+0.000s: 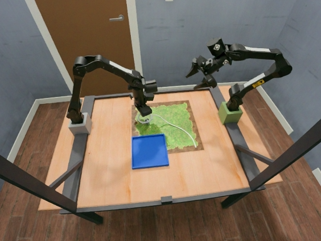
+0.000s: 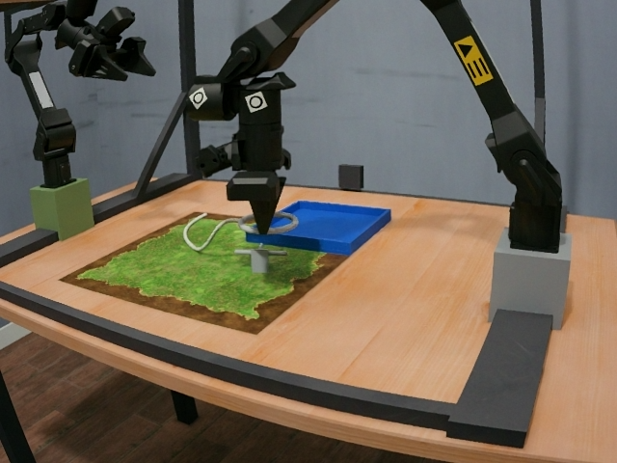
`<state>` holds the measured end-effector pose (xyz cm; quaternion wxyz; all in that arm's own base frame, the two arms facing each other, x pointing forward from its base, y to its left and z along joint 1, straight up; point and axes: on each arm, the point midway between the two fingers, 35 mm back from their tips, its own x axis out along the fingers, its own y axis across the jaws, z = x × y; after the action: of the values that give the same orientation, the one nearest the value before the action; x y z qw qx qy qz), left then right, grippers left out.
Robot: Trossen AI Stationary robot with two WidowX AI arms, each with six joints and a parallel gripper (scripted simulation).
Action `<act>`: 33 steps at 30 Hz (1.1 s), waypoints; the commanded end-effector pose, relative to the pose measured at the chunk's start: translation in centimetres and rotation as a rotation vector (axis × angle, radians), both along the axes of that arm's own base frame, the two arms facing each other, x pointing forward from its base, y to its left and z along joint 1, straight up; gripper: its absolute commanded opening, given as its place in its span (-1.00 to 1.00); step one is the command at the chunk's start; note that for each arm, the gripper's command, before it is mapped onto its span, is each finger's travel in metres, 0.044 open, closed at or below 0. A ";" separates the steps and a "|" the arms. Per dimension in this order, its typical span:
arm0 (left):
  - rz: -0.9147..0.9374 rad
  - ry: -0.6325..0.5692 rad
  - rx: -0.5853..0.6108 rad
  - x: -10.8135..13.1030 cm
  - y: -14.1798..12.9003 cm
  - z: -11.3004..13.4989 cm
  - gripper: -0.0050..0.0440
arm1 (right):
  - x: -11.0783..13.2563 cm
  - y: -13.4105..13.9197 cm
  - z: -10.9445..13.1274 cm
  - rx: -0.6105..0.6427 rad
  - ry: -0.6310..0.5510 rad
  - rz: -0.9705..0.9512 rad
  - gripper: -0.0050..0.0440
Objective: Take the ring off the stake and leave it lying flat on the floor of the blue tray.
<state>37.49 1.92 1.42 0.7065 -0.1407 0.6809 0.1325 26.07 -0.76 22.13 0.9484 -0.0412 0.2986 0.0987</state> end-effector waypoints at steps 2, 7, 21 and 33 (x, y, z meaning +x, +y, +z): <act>0.002 -0.038 -0.001 0.8 -0.1 1.6 -1.00 | 0.1 0.2 1.0 0.000 -0.011 0.126 1.00; 0.020 -0.025 0.005 1.1 -3.3 0.7 -1.00 | 0.1 0.3 1.2 0.008 -0.022 0.198 1.00; 0.006 -0.021 -0.007 0.1 -16.1 -0.5 -1.00 | 0.0 0.3 1.2 0.011 -0.023 0.214 1.00; 0.004 -0.025 -0.011 -0.5 -18.2 -0.5 -1.00 | -0.1 0.4 0.9 0.014 -0.018 0.212 1.00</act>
<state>36.21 -15.89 -0.04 0.7048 -0.1389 0.6829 0.1327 25.92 -0.35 22.46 0.9336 -0.0626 0.2898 0.2014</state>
